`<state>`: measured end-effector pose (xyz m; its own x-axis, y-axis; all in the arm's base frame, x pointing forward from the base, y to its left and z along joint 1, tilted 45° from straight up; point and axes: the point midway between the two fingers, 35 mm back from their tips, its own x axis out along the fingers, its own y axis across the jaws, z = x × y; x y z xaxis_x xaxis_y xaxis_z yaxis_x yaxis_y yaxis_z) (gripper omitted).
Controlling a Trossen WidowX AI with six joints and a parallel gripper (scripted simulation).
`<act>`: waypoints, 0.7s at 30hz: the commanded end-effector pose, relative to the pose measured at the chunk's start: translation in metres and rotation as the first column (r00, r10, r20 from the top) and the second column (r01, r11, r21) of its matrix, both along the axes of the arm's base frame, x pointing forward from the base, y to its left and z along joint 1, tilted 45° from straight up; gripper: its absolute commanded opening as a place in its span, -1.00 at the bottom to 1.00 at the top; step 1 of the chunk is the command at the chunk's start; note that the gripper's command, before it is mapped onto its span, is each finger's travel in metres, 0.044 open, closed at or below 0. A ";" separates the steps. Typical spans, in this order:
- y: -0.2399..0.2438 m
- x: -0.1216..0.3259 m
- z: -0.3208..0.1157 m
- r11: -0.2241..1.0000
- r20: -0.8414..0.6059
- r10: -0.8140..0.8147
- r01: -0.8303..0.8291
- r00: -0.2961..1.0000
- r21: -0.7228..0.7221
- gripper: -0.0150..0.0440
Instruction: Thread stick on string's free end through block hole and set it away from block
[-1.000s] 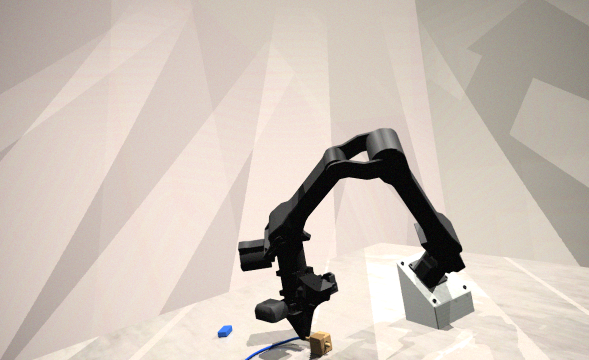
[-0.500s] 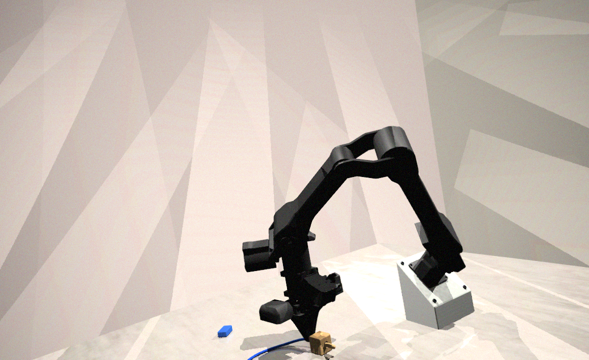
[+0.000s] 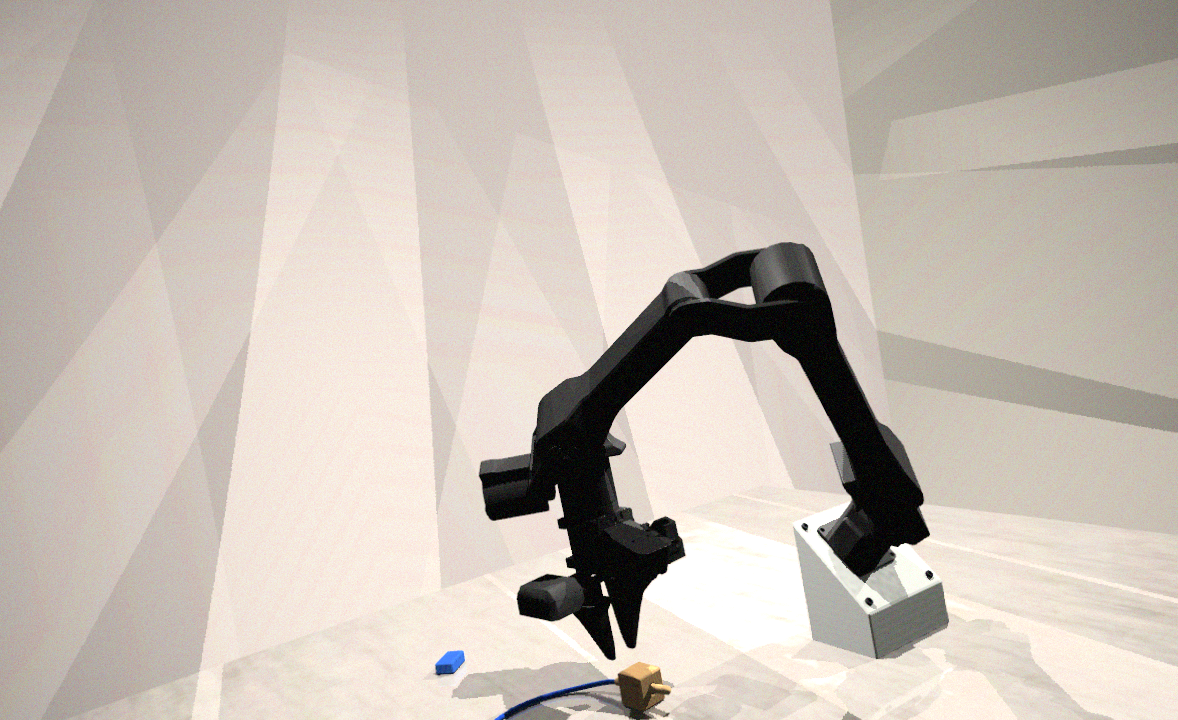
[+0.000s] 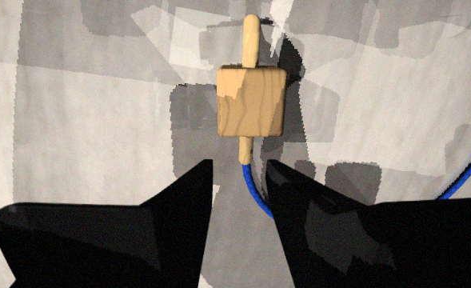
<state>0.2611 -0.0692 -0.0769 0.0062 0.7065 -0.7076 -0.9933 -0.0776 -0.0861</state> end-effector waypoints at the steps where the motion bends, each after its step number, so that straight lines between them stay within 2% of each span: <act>1: -0.036 0.002 0.036 1.000 0.031 -0.006 0.007 1.000 -0.023 -0.07; 8: -0.036 0.003 0.034 0.999 0.025 -0.033 0.033 0.999 -0.022 -0.07; 12: -0.032 0.003 0.038 0.967 -0.192 -0.255 0.253 0.948 -0.039 -0.07; 16: -0.027 0.002 0.044 0.865 -0.427 -0.488 0.487 0.761 -0.121 -0.07; 21: -0.020 0.001 0.050 0.665 -0.633 -0.676 0.684 0.379 -0.300 -0.07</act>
